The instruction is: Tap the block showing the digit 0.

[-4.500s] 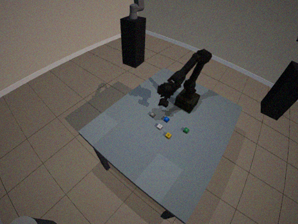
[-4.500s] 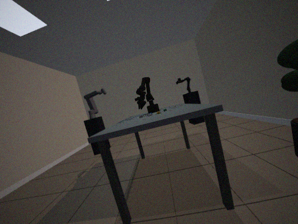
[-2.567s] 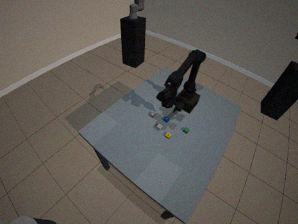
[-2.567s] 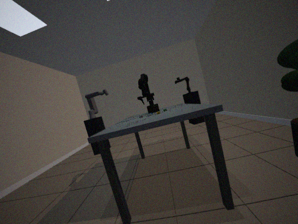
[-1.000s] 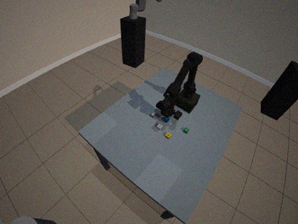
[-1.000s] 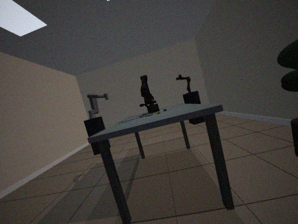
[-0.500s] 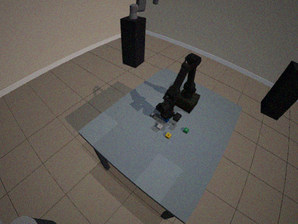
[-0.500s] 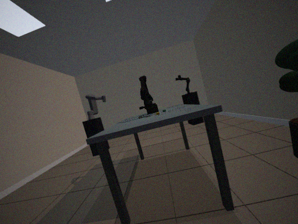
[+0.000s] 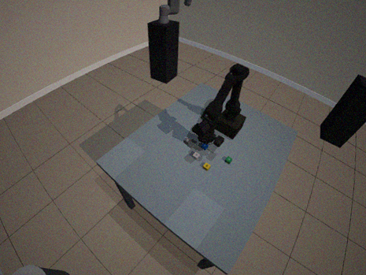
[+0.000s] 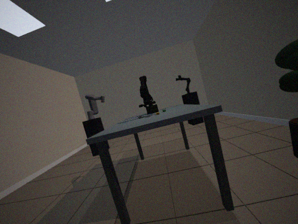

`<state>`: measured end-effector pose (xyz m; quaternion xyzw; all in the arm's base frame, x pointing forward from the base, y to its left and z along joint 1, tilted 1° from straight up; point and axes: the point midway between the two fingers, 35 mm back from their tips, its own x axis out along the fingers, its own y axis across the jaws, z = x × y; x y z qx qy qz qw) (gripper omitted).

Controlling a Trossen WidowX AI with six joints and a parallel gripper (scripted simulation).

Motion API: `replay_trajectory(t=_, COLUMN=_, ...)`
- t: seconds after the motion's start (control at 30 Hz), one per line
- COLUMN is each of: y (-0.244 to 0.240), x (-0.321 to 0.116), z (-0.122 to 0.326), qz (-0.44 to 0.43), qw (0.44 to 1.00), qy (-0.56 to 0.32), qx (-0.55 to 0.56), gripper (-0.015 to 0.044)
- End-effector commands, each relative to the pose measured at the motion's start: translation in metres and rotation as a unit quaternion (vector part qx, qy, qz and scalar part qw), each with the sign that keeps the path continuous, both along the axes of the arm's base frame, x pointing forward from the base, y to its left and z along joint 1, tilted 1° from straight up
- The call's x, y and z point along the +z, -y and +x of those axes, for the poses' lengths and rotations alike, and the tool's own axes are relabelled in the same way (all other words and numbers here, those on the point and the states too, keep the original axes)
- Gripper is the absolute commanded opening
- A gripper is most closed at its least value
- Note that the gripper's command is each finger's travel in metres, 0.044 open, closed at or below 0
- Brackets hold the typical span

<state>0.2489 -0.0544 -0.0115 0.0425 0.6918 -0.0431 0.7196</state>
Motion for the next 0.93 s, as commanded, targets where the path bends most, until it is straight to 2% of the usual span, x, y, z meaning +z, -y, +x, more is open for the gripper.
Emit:
replay_trajectory(t=0.0, y=-0.012, x=0.008, z=0.009, qz=-0.004, qw=1.000, qy=0.007, qx=0.008, gripper=0.0125)
replay_trajectory(t=0.33, y=-0.097, x=0.038, z=0.036, qz=-0.001, qw=0.999, qy=0.018, qx=0.028, gripper=0.0387)
replay_trajectory(t=0.37, y=-0.107, x=0.042, z=0.037, qz=0.000, qw=1.000, qy=0.017, qx=0.026, gripper=0.0400)
replay_trajectory(t=0.7, y=-0.211, x=0.081, z=0.021, qz=0.008, qw=1.000, qy=0.004, qx=0.001, gripper=0.0400)
replay_trajectory(t=0.9, y=-0.224, x=0.086, z=0.015, qz=0.008, qw=1.000, qy=0.002, qx=-0.002, gripper=0.0400)
